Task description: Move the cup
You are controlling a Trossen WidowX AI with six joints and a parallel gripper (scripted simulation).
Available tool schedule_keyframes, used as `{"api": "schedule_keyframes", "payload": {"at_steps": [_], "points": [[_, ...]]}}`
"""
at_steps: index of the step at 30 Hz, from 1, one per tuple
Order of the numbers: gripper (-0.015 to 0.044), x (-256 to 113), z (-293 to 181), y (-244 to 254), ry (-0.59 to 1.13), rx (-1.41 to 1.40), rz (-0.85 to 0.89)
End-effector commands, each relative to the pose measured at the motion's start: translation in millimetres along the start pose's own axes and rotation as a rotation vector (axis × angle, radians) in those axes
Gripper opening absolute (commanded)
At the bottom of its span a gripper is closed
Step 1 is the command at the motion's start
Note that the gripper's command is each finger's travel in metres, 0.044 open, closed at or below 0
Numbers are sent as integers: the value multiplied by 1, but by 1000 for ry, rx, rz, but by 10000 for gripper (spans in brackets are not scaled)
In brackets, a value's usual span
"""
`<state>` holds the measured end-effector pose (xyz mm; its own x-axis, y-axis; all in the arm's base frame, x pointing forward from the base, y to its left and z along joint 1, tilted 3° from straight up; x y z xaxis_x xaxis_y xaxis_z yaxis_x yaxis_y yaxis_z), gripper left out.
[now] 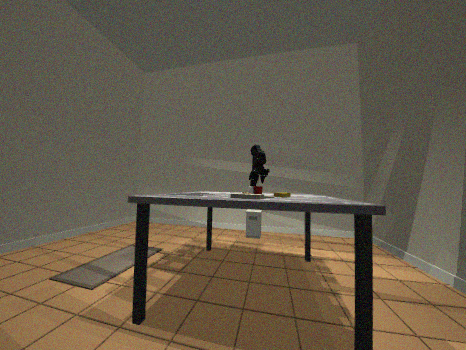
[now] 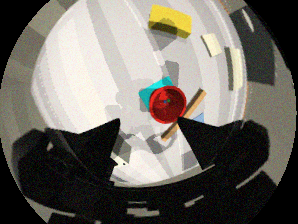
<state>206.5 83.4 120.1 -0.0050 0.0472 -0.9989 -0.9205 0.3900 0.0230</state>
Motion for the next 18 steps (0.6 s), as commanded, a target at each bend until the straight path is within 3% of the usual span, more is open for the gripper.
{"api": "schedule_keyframes", "payload": {"at_steps": [1, 10, 18], "points": [[440, -18, 2, -2, -19, -5, -20], [440, -53, -3, 4, -23, -7, -24], [440, -49, -5, 5, -15, -3, -16]]}}
Point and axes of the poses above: the point midway between the two fingers, 35 mm back from their tips, its own x axis out along the fingers, its own y axis across the jaws, z = x × y, the point moved 5 cm from there along -x, back along the fingers, and after that the axes turned 4 degrees about -x, right-handed, at the moved point
